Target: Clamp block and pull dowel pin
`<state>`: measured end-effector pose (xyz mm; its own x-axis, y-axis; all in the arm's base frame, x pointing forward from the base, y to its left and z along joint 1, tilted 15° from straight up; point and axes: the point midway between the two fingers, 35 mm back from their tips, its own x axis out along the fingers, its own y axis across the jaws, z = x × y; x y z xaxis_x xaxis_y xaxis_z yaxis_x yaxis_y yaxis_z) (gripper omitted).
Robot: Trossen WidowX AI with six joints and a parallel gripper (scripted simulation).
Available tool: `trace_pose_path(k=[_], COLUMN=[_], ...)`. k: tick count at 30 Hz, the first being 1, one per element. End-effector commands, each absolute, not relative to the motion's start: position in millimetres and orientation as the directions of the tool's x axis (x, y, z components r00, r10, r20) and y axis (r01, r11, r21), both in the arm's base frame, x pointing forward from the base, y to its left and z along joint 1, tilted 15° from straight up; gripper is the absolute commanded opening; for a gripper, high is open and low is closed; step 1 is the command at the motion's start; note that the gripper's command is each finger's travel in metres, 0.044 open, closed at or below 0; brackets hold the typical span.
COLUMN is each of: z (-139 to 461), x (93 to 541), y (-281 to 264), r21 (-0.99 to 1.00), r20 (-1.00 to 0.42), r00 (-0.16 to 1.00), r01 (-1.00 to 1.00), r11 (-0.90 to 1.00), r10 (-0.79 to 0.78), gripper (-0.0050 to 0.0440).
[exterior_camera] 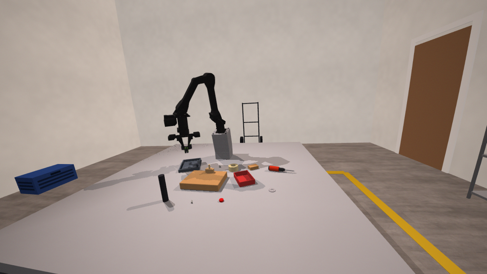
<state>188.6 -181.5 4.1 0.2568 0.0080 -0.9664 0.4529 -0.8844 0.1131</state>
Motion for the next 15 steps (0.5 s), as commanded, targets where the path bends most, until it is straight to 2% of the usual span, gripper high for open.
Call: trace_pose_path(k=[1, 15], z=[5.3, 6.0], x=[189.8, 192.5], y=[-181.5, -181.2], r21=[0.123, 0.145], r20=[-0.966, -0.966], r00=[0.258, 0.257], r01=[0.482, 0.565], r11=[-0.867, -0.812], r10=[0.006, 0.006], gripper=[0.0, 0.0])
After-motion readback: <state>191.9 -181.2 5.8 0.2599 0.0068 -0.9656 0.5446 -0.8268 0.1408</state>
